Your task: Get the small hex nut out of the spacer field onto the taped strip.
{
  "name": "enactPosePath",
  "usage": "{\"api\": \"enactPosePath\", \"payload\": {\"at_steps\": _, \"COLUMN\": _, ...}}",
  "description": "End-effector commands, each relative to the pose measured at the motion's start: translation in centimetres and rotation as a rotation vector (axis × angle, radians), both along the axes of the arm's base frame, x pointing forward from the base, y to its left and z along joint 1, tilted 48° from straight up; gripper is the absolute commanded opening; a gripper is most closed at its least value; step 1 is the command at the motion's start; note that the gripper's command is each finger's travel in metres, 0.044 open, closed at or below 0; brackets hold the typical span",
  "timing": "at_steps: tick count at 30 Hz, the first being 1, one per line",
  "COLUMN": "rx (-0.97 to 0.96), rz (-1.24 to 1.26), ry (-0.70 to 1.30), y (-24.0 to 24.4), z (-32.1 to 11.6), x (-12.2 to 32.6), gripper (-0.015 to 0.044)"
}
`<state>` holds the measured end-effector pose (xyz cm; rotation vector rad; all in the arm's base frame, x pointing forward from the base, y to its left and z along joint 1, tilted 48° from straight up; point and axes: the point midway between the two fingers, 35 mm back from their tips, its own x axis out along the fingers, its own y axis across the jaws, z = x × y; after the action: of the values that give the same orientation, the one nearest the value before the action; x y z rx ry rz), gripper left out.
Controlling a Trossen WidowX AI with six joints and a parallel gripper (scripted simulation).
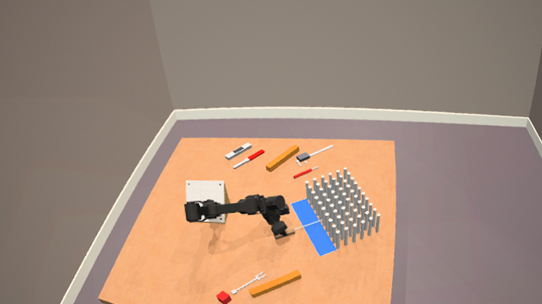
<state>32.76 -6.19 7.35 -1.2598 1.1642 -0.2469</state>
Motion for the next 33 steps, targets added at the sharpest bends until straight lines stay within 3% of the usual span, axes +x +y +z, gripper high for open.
{"api": "enactPosePath", "payload": {"at_steps": 1, "rx": 0.003, "rz": 0.005, "ry": 0.002, "y": 0.0, "z": 0.1, "x": -0.2, "gripper": 0.0}}
{"api": "enactPosePath", "payload": {"at_steps": 33, "rx": 0.002, "rz": 0.005, "ry": 0.002, "y": -0.6, "z": 0.6, "x": -1.8, "gripper": 0.0}}
